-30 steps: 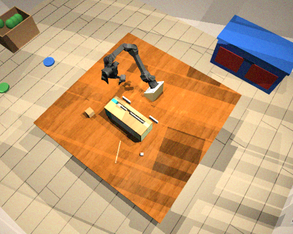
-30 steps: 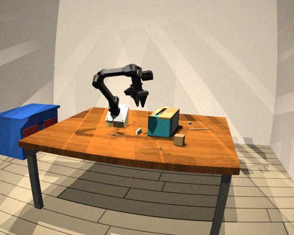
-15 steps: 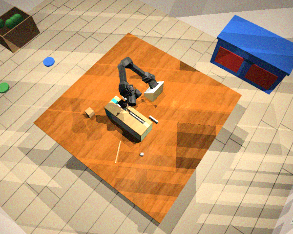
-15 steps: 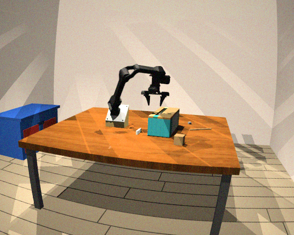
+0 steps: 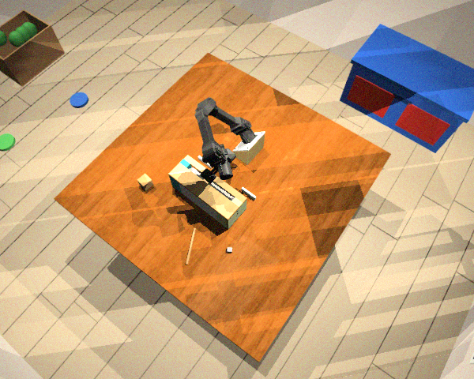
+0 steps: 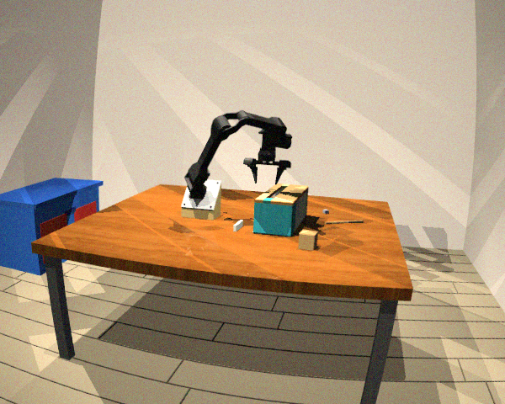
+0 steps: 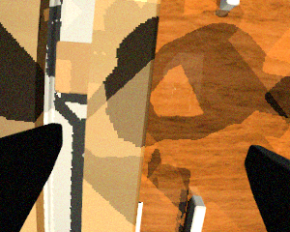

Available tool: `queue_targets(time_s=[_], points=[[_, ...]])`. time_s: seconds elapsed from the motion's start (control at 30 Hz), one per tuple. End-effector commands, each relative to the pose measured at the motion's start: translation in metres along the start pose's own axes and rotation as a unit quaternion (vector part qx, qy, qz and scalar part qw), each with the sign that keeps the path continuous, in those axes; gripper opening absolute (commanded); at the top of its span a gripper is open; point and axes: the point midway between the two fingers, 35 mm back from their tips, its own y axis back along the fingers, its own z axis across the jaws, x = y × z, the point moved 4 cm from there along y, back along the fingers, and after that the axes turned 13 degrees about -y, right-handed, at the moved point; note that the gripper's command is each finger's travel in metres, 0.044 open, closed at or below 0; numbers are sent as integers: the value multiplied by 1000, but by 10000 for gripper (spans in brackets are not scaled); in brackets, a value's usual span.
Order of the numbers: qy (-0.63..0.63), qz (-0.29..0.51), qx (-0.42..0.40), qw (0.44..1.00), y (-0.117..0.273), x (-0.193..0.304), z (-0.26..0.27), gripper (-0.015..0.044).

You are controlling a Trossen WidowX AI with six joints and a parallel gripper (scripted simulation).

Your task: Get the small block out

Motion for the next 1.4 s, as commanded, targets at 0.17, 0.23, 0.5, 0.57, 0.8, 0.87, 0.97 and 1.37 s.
queue_targets(time_s=[0.17, 0.23, 0.5, 0.57, 0.8, 0.87, 0.97, 1.37], points=[[6, -6, 3, 1000, -17, 6, -1, 400], [6, -6, 3, 1000, -20, 7, -1, 400], [6, -6, 2, 1000, -33, 11, -1, 400], [6, -6, 2, 1000, -36, 12, -1, 400], [5, -6, 2, 1000, -47, 15, -1, 400], [5, -6, 2, 1000, -50, 15, -1, 400], [5, -6, 2, 1000, -55, 17, -1, 400], [-1, -3, 0, 1000, -63, 18, 0, 400]])
